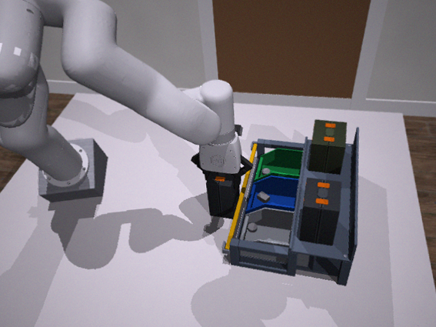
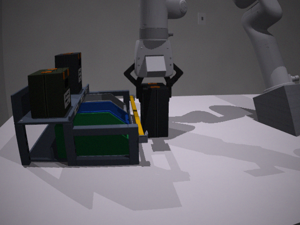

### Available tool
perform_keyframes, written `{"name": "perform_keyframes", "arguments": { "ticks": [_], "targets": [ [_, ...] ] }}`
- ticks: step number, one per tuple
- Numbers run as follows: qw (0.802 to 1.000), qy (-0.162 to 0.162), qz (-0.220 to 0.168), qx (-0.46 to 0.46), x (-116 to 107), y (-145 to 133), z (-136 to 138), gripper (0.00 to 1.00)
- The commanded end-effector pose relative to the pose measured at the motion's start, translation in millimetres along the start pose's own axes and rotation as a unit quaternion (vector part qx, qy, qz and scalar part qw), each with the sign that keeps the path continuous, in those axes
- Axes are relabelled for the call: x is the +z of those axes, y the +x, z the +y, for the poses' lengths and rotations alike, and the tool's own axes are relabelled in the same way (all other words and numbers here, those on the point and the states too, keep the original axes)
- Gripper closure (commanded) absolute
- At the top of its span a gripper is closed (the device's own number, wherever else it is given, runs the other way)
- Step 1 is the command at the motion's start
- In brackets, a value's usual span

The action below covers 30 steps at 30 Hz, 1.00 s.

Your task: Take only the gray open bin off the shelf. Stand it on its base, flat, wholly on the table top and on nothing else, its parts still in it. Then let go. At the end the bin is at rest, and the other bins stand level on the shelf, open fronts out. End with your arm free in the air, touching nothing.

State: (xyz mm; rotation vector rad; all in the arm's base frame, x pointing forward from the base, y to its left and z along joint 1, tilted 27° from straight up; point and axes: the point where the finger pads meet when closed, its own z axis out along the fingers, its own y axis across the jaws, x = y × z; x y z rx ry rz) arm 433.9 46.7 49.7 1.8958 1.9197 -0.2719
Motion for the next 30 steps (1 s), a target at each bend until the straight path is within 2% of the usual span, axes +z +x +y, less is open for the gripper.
{"name": "perform_keyframes", "arguments": {
  "ticks": [1,20,25,30],
  "targets": [
    [1.0,-0.002,0.001,0.0,-1.2,0.2,1.3,1.0],
    [1.0,-0.002,0.001,0.0,-1.2,0.2,1.3,1.0],
    [1.0,-0.002,0.001,0.0,-11.2,0.2,1.3,1.0],
    [1.0,-0.002,0.001,0.0,-11.2,0.2,1.3,1.0]
  ]
}}
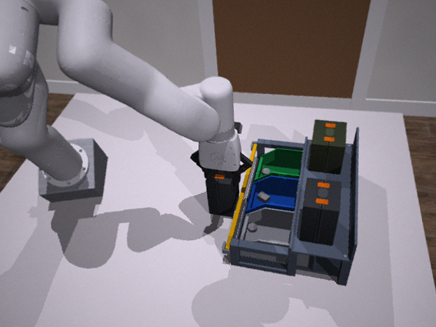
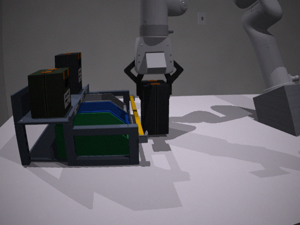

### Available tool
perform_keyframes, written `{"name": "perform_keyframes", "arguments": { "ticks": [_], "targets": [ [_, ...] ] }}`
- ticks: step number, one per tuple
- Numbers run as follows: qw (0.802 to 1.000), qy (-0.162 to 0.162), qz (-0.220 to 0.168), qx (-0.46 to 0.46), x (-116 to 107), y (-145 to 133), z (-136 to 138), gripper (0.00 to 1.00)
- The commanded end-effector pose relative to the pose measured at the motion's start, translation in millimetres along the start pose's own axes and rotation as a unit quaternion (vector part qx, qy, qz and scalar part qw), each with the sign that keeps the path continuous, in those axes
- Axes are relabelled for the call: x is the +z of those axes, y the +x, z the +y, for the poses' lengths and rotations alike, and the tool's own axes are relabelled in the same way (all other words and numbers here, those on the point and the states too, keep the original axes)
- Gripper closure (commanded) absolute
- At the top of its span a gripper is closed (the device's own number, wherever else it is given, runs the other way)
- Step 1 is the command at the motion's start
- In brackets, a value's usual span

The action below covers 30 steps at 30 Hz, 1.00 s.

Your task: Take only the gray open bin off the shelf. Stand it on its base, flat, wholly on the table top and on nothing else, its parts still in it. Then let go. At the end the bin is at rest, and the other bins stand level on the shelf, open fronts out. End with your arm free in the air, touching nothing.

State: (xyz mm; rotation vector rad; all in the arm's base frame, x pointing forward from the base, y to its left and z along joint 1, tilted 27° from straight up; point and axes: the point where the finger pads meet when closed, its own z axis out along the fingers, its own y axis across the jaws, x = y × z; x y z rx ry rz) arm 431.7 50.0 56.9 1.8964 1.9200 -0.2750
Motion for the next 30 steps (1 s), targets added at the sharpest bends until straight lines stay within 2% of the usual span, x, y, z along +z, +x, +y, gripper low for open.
{"name": "perform_keyframes", "arguments": {
  "ticks": [1,7,12,30],
  "targets": [
    [1.0,-0.003,0.001,0.001,-3,0,2,1.0],
    [1.0,-0.003,0.001,0.001,-3,0,2,1.0],
    [1.0,-0.003,0.001,0.001,-18,0,3,1.0],
    [1.0,-0.003,0.001,0.001,-17,1,3,1.0]
  ]
}}
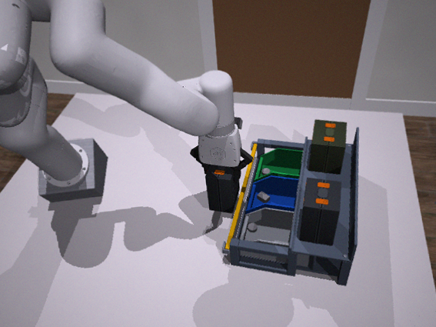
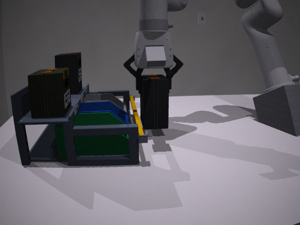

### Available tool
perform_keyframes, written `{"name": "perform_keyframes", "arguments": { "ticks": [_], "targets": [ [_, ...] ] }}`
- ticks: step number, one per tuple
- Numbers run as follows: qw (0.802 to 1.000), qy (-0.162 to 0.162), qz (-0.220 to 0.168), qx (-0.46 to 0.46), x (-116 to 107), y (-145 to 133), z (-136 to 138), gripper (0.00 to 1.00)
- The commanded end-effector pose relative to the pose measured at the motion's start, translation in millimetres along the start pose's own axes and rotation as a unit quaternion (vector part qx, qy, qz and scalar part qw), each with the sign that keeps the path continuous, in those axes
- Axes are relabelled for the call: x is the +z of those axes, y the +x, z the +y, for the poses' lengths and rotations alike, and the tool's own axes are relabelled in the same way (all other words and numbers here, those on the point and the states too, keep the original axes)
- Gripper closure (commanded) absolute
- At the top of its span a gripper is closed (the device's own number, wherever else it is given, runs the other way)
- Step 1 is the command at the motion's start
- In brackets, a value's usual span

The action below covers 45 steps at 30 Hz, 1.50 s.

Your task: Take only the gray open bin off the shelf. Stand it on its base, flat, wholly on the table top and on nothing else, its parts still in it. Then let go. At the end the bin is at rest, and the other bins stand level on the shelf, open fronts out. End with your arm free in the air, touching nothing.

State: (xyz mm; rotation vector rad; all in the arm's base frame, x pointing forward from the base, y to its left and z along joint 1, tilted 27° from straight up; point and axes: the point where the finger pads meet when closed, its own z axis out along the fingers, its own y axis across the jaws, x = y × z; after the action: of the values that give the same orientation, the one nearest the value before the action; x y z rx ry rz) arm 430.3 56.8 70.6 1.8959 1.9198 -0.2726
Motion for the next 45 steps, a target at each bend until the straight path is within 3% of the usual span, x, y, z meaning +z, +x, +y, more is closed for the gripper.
{"name": "perform_keyframes", "arguments": {
  "ticks": [1,28,33,45],
  "targets": [
    [1.0,-0.002,0.001,0.001,-1,0,2,1.0],
    [1.0,-0.002,0.001,0.001,0,0,2,1.0],
    [1.0,-0.002,0.001,0.001,0,39,-8,1.0],
    [1.0,-0.002,0.001,0.001,0,39,-8,1.0]
  ]
}}
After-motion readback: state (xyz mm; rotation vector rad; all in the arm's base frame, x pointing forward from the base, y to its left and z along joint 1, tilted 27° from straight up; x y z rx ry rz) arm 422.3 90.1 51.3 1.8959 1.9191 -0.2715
